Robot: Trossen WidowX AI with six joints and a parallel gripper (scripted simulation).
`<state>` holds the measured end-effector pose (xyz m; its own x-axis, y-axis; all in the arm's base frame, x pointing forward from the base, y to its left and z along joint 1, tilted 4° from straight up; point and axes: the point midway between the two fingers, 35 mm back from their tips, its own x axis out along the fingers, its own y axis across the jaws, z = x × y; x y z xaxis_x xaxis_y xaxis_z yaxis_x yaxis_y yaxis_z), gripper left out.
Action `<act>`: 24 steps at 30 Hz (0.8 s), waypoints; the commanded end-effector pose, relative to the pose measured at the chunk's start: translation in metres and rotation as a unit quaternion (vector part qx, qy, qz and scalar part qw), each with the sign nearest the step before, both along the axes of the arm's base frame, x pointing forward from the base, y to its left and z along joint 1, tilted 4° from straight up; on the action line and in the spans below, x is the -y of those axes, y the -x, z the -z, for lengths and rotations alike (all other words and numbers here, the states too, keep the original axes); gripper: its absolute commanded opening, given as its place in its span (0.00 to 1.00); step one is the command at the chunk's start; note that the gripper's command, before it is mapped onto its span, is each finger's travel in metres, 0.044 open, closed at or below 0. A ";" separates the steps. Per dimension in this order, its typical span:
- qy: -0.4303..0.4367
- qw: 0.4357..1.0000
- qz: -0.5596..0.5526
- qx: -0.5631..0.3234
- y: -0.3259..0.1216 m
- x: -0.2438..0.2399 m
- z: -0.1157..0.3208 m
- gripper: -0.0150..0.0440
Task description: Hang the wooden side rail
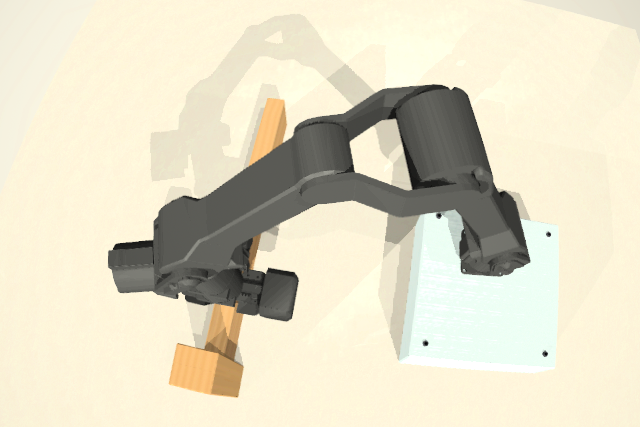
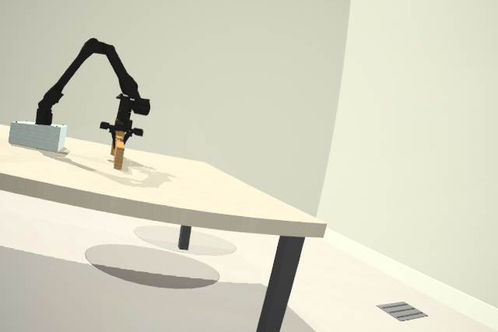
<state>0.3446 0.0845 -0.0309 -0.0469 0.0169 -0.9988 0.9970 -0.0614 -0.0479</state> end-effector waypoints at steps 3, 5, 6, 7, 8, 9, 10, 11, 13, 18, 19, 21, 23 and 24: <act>0.000 1.000 0.000 0.000 0.000 0.000 0.000 0.39; 0.000 1.000 0.000 0.000 0.000 0.000 0.000 0.48; 0.000 1.000 0.000 0.000 0.000 0.000 0.000 0.52; 0.000 1.000 0.000 0.000 0.000 0.000 0.000 0.57; 0.000 1.000 0.000 0.000 0.000 0.000 0.000 0.61; 0.000 1.000 0.000 0.000 0.000 0.000 0.000 0.65; 0.000 1.000 0.000 0.000 0.000 0.000 0.000 0.70; 0.000 1.000 0.000 0.000 0.000 0.000 0.000 0.74; 0.000 1.000 0.000 0.000 0.000 0.000 -0.002 0.83; -0.002 1.000 -0.001 0.003 -0.002 0.001 -0.037 1.00; -0.002 1.000 -0.001 0.003 -0.002 0.001 -0.040 1.00; -0.002 1.000 -0.001 0.003 -0.002 0.001 -0.040 1.00; -0.002 1.000 -0.001 0.003 -0.002 0.001 -0.040 1.00; -0.002 1.000 -0.001 0.003 -0.002 0.001 -0.040 1.00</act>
<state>0.3482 0.0842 0.0066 -0.0298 0.0209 -0.9993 0.9975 -0.0633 -0.0311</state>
